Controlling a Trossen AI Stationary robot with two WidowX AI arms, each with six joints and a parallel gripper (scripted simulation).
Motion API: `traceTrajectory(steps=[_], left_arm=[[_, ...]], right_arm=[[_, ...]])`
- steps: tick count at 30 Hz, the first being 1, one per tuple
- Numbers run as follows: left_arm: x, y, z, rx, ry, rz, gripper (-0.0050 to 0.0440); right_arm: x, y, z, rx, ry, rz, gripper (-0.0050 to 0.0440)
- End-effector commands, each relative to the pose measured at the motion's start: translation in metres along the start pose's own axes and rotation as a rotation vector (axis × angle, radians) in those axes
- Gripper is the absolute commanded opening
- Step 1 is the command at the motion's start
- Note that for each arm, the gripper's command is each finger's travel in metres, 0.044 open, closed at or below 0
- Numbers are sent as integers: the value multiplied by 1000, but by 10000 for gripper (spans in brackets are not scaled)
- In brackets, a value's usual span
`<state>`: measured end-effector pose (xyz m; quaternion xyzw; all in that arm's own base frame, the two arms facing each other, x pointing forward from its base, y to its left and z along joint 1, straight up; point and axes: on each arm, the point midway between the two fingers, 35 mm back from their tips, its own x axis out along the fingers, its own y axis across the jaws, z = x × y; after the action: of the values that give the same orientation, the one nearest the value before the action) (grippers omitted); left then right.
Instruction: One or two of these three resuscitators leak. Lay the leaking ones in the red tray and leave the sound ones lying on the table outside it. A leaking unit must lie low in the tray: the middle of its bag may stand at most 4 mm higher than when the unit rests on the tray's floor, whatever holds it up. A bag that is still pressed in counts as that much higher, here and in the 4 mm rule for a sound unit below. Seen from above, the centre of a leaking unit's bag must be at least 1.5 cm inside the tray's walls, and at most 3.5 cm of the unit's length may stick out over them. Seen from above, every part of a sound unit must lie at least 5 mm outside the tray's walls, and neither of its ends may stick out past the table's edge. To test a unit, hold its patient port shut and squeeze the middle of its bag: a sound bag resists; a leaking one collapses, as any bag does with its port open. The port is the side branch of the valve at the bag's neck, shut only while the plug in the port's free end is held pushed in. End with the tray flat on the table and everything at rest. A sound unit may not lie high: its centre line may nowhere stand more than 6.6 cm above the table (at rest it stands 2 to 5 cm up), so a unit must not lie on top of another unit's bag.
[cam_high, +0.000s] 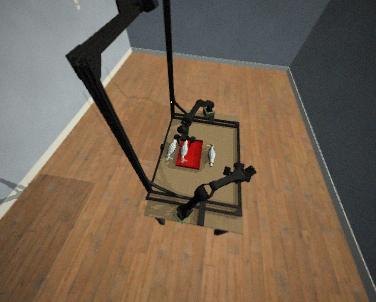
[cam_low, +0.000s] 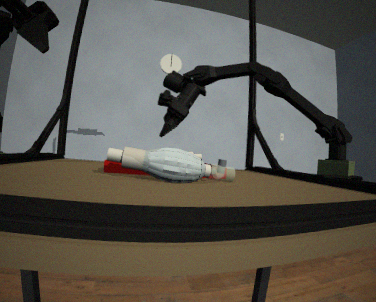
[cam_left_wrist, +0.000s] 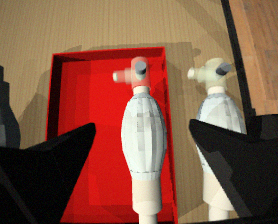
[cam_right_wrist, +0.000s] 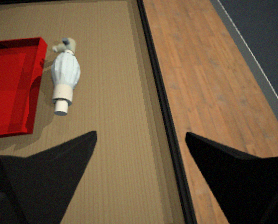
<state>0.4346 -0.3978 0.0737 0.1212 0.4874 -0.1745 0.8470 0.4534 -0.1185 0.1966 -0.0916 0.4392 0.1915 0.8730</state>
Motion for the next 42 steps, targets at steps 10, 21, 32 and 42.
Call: traceTrajectory(steps=[10, 21, 32, 42], left_arm=[[-11, 1, 11, 0, 3, 0, 440], [-11, 0, 11, 1, 7, 1, 440], [-11, 0, 11, 1, 7, 1, 440], [-11, 0, 11, 1, 7, 1, 440]], right_arm=[[0, 0, -1, -2, 0, 1, 440], [0, 0, 0, -4, -1, 0, 440], [0, 0, 0, -4, -1, 0, 440], [-1, 0, 1, -3, -2, -1, 440]])
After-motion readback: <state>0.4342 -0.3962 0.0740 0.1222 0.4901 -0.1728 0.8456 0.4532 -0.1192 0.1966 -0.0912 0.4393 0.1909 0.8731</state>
